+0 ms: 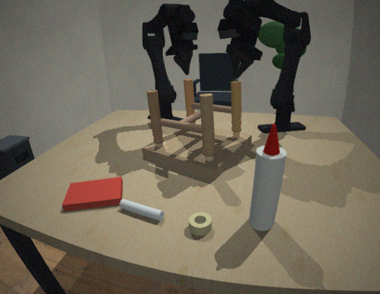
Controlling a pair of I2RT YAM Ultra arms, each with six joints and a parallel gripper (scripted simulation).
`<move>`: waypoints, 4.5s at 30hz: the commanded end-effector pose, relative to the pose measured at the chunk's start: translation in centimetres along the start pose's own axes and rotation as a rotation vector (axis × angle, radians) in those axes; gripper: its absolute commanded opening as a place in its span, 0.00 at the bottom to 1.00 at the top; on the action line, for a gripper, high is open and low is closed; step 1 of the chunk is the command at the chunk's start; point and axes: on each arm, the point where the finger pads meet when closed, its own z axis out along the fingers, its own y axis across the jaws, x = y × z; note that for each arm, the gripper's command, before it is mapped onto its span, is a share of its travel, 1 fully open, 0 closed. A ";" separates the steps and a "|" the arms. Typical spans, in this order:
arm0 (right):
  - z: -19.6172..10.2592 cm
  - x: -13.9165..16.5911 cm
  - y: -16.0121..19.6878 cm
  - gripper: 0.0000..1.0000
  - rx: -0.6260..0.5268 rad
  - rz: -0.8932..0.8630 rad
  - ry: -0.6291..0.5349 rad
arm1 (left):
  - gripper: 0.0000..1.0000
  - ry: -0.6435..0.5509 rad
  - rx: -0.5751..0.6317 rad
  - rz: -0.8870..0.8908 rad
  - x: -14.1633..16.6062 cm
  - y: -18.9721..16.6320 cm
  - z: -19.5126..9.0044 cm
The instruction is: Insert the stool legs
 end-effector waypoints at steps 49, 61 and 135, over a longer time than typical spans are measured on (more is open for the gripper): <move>3.3 3.4 0.0 0.00 -0.003 -0.004 0.138 | 0.00 0.167 0.000 0.001 3.7 0.0 2.9; 4.3 6.1 -0.1 0.00 0.000 -0.006 0.256 | 0.00 0.287 0.001 0.002 6.4 0.0 3.9; 3.7 4.3 0.5 0.00 -0.033 -0.018 0.134 | 0.00 0.129 0.011 0.008 4.4 -0.2 3.4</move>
